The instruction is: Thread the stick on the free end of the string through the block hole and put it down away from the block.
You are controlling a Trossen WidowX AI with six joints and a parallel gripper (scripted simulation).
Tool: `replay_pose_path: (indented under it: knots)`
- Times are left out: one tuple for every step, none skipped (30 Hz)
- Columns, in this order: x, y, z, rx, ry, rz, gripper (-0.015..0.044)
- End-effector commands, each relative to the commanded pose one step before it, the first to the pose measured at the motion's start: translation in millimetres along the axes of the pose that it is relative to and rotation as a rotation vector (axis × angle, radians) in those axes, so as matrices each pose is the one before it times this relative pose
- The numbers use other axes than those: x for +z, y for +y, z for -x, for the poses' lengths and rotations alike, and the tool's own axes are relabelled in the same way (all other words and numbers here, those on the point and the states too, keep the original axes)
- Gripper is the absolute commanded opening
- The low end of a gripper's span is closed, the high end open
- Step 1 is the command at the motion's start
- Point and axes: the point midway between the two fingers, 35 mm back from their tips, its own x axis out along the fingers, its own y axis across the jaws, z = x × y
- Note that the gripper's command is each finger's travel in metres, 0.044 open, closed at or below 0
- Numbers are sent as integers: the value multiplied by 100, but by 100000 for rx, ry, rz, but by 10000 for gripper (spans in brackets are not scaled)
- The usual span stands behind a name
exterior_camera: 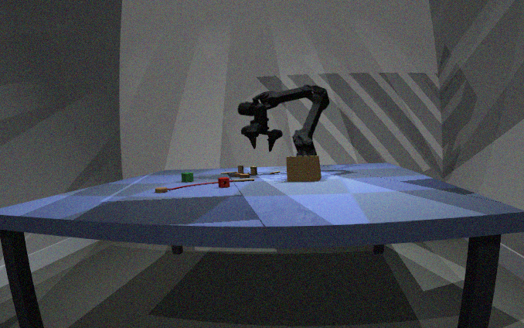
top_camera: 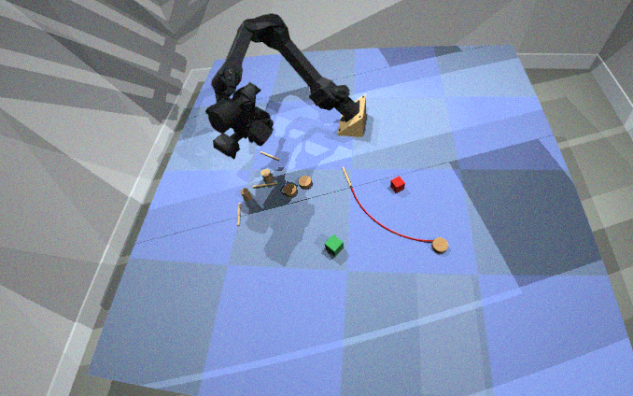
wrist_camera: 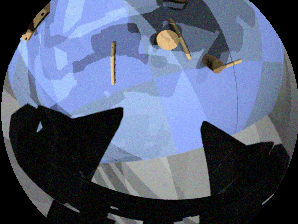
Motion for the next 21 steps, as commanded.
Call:
replay_pose_path:
  knots:
    - [0, 0, 0, 0, 0, 0, 426]
    - [0, 0, 0, 0, 0, 0, 440]
    - [122, -59, -26, -128, -436, -261, 440]
    - [367, -176, -77, -384, -1309, -780, 440]
    - [613, -290, -130, -644, -2185, -1290, 440]
    - [875, -387, -137, -788, -2787, -1045, 440]
    - [1192, -419, 47, -398, -2250, 1993, 440]
    - [1212, -402, 54, -327, -2165, 2169, 440]
    - [1209, -379, 61, -254, -2036, 2299, 440]
    - [1211, -361, 61, -203, -1961, 2344, 440]
    - [1217, -346, 59, -161, -1907, 2357, 440]
    - [1221, -330, 56, -118, -1853, 2368, 440]
    - [1463, -363, 119, -248, -2271, 2759, 440]
    - [1658, -377, 130, -200, -2468, 3132, 440]
    - [1664, -346, 120, -115, -2365, 3150, 440]
    - [1669, -314, 110, -30, -2260, 3164, 440]
    - [1673, -282, 99, 54, -2152, 3176, 440]
    - [1676, -249, 86, 138, -2041, 3184, 440]
    - [1678, -217, 72, 222, -1928, 3189, 440]
    - [1677, -184, 55, 311, -1809, 3192, 440]
    - [1664, -155, -6, 508, -1592, 3212, 440]
